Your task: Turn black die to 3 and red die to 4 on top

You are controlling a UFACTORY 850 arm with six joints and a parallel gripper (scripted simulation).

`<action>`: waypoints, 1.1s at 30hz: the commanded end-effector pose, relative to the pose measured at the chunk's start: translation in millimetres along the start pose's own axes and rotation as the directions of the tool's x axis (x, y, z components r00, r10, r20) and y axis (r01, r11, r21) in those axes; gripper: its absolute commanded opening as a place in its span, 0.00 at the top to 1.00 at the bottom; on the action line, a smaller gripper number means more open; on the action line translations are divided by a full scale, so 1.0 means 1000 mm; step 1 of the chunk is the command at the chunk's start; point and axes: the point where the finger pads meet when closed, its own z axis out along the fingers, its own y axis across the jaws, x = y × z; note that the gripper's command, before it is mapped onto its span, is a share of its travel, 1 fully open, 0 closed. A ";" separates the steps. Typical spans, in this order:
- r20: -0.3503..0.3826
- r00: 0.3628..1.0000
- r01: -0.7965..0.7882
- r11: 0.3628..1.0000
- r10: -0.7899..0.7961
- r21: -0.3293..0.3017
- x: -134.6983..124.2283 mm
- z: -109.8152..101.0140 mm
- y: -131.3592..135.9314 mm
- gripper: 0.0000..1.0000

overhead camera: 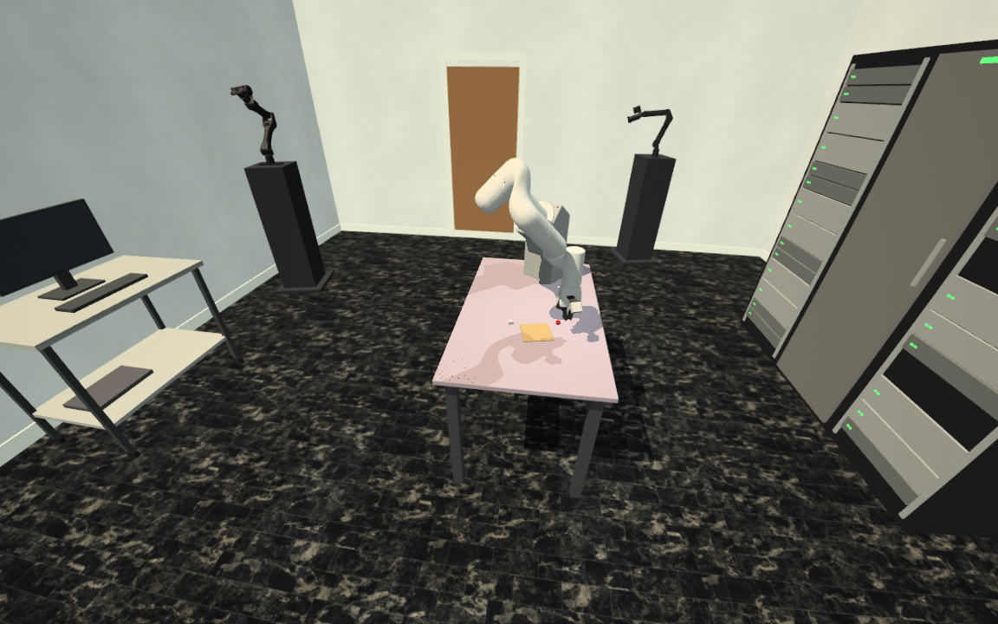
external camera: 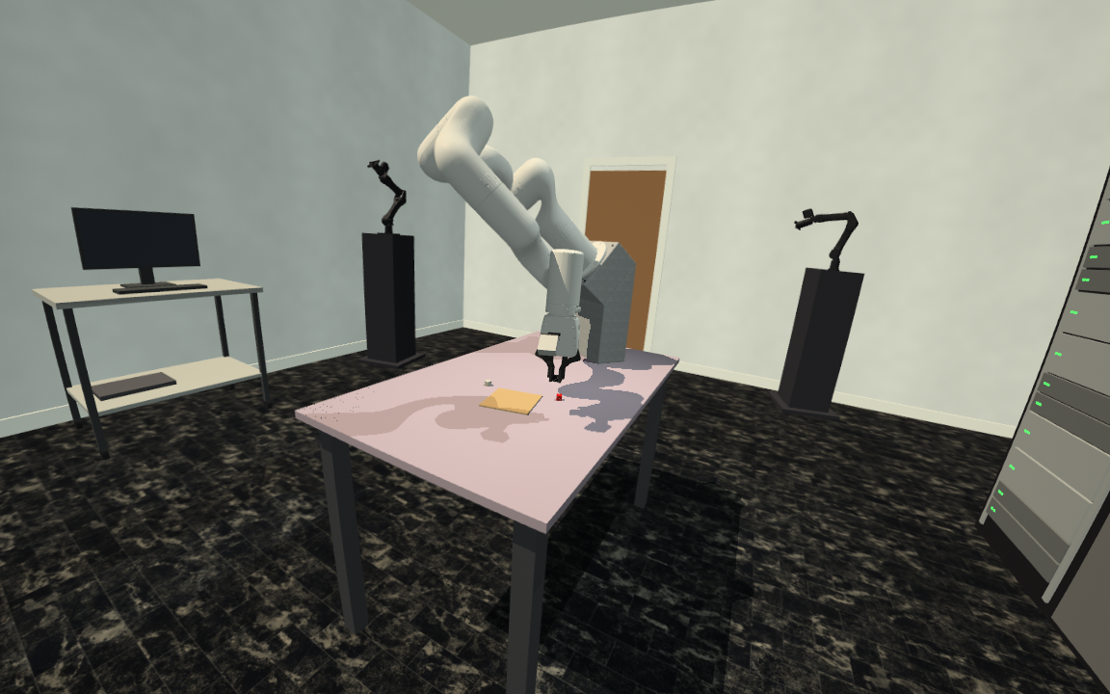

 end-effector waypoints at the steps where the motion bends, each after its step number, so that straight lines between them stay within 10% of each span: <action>1: -0.146 0.989 -0.001 1.000 0.001 -0.002 -0.002 0.000 0.001 0.89; 23: -0.663 0.748 -0.001 1.000 0.002 0.002 -0.011 -0.001 -0.001 0.89; 33: -0.722 0.691 -0.004 1.000 0.005 0.004 -0.013 -0.001 -0.001 0.89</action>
